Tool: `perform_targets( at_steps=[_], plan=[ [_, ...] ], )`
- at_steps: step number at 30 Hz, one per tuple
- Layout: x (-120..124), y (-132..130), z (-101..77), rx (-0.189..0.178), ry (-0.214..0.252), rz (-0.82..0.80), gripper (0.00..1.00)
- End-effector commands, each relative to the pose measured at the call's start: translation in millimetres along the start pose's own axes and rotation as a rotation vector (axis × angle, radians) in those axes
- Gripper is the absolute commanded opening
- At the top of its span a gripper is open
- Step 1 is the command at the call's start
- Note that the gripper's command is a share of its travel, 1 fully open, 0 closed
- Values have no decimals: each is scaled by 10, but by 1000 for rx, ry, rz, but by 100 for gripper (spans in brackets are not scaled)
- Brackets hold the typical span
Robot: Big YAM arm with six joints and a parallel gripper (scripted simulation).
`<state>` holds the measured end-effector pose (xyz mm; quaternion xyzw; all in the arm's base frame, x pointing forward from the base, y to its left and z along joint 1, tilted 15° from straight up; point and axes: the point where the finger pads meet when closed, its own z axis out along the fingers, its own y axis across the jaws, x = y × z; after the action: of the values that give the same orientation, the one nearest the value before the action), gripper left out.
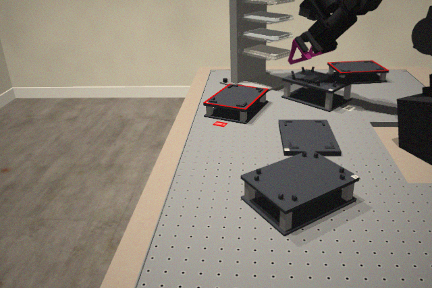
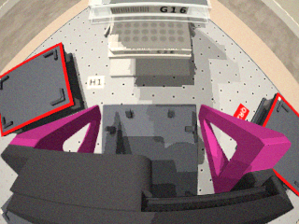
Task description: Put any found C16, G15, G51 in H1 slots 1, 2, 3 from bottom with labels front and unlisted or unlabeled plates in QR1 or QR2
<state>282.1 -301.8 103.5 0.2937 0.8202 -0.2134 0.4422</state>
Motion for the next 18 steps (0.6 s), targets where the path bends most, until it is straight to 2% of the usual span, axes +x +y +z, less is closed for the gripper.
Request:
perform_targets(
  at_steps=[1,8,9,11,18],
  plan=[
    [-240,-16,18,4,-49,-1,100],
    [-240,-16,18,4,-49,-1,100],
    [-401,-1,16,1,-86,1,100],
    [-161,7,-62,1,-57,2,100],
    [-39,-48,-141,11,-44,0,100]
  ],
)
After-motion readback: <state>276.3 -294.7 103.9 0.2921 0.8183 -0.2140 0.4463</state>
